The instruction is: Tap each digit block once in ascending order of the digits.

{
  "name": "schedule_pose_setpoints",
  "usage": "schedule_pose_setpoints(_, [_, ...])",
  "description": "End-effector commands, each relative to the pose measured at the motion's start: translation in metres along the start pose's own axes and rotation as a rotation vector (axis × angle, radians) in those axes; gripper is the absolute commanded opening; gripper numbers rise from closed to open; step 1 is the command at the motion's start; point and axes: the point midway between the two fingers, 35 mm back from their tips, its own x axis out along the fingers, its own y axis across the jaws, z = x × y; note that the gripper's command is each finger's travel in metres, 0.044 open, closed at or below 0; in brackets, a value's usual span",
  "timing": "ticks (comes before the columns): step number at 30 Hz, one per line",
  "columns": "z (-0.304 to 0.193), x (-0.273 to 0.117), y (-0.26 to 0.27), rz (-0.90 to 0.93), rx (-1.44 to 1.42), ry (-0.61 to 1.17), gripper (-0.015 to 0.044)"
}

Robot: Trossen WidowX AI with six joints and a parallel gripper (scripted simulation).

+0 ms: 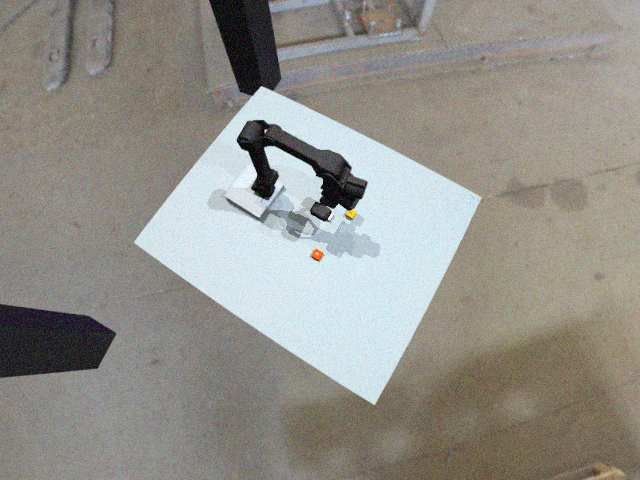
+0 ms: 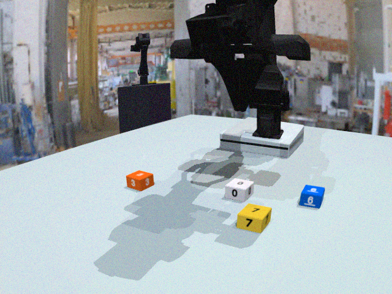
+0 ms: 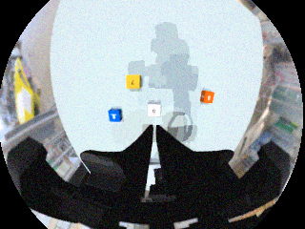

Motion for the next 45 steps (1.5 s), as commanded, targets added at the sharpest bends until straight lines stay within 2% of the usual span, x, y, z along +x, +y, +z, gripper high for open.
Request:
schedule_pose_setpoints(1, [0.008,-0.002,-0.016,-0.001,0.008,0.007,0.002])
schedule_pose_setpoints(6, [0.034,-0.004,-0.083,-0.01,0.027,-0.008,0.002])
schedule_pose_setpoints(12, [0.041,-0.003,-0.155,-0.016,0.0,0.008,0.002])
schedule_pose_setpoints(16, [0.041,0.0,-0.158,-0.016,-0.002,0.009,0.002])
schedule_pose_setpoints(22, [0.041,0.075,-0.159,-0.016,-0.002,0.009,0.002])
schedule_pose_setpoints(45, [0.04,0.106,-0.159,-0.016,-0.002,0.009,0.002])
